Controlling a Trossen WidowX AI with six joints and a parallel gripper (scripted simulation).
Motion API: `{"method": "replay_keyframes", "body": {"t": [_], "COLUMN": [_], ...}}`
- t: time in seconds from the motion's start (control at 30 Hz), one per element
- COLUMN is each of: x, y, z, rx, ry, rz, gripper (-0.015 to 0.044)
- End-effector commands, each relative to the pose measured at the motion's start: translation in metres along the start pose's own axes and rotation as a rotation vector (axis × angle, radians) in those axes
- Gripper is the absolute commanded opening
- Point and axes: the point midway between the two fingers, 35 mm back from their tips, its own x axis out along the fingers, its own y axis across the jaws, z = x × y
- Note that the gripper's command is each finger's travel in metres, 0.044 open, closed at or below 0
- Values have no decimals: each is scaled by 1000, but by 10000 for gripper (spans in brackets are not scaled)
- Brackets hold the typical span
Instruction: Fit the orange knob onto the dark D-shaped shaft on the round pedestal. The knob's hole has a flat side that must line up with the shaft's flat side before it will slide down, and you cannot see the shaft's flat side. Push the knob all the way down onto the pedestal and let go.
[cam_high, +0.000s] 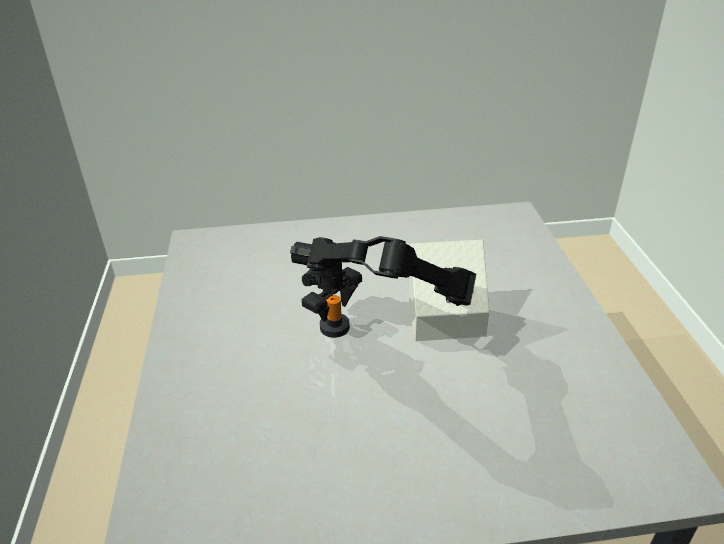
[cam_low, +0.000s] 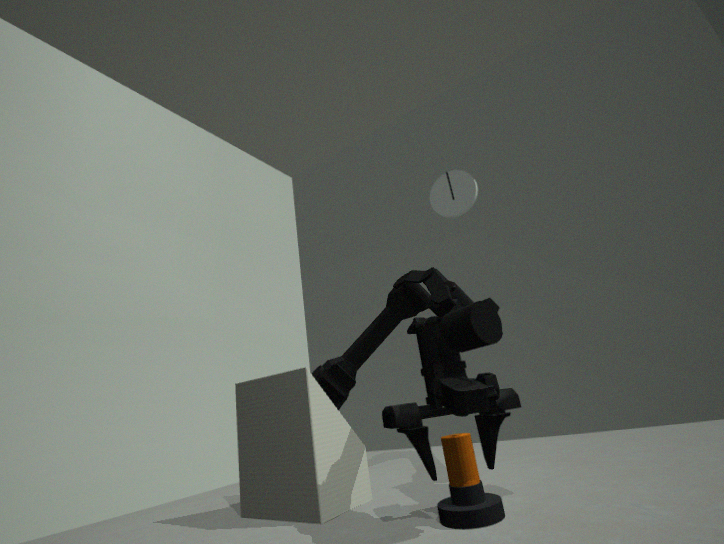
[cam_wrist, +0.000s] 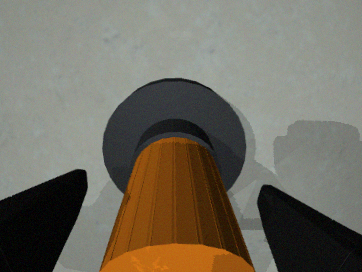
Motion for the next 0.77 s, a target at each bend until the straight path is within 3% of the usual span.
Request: {"method": "replay_keyframes", "body": {"t": [0.0,0.17,0.37,0.73], "x": [-1,-4,-93,-97], "y": [0,0,-1,-1], "z": [0,1,1,0], "rx": [-2,-2,1,1], "ry": [-1,-2,-3,-2], "rz": [0,0,-4,-4], "gripper": [440,440,440,440]}}
